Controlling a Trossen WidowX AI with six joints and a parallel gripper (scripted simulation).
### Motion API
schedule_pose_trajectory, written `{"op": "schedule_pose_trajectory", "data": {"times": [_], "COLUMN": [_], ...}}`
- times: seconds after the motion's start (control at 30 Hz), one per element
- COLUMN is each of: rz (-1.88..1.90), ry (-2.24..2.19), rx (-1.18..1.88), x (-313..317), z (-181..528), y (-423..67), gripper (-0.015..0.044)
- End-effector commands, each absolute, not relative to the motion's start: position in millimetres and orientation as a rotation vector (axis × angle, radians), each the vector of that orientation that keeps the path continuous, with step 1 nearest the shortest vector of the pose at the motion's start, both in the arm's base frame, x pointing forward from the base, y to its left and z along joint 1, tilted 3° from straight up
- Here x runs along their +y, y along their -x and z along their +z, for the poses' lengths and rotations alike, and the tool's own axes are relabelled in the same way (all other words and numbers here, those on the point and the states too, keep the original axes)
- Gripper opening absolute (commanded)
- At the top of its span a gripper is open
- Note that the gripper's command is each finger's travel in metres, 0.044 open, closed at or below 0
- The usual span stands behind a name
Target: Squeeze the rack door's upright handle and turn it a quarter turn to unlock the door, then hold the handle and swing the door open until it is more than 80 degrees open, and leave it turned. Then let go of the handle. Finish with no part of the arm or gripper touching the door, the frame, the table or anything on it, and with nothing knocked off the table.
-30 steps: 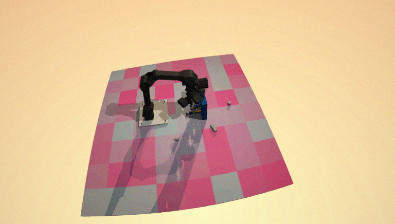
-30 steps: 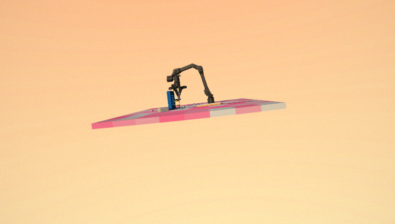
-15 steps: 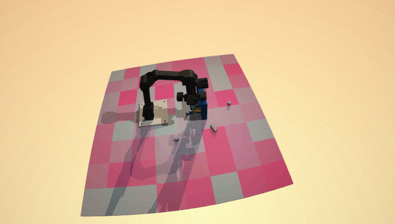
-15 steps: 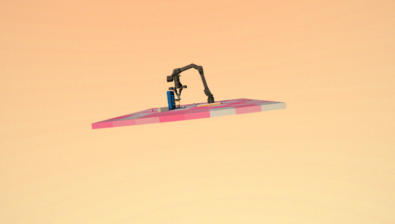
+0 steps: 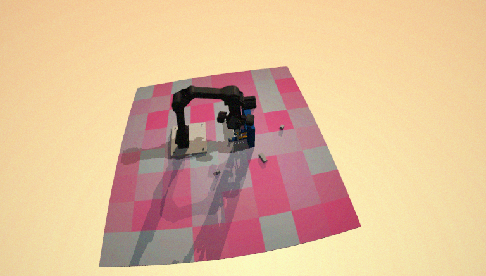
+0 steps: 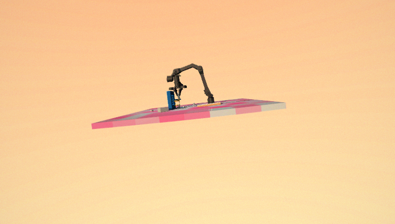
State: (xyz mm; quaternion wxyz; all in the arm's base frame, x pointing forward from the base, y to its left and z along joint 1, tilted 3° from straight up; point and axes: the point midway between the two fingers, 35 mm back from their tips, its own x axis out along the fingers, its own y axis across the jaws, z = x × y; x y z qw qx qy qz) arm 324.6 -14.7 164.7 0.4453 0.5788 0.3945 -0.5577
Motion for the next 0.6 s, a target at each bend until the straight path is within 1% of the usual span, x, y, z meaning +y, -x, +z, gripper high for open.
{"op": "schedule_pose_trajectory", "data": {"times": [0.0, 0.13, 0.17, 0.27, 0.57], "rz": [-1.394, -1.394, -1.394, -1.344, -1.036], "ry": [-1.448, -1.448, -1.448, -1.393, -1.055], "rx": [0.968, 0.968, 0.968, 1.009, 1.219], "x": [-15.0, -15.0, -15.0, -15.0, -15.0], "z": [164.5, 164.5, 164.5, 164.5, 164.5], "y": [-324.7, -324.7, -324.7, -324.7, -324.7], "gripper": [0.0167, 0.0272, 0.0282, 0.0282, 0.0282]}}
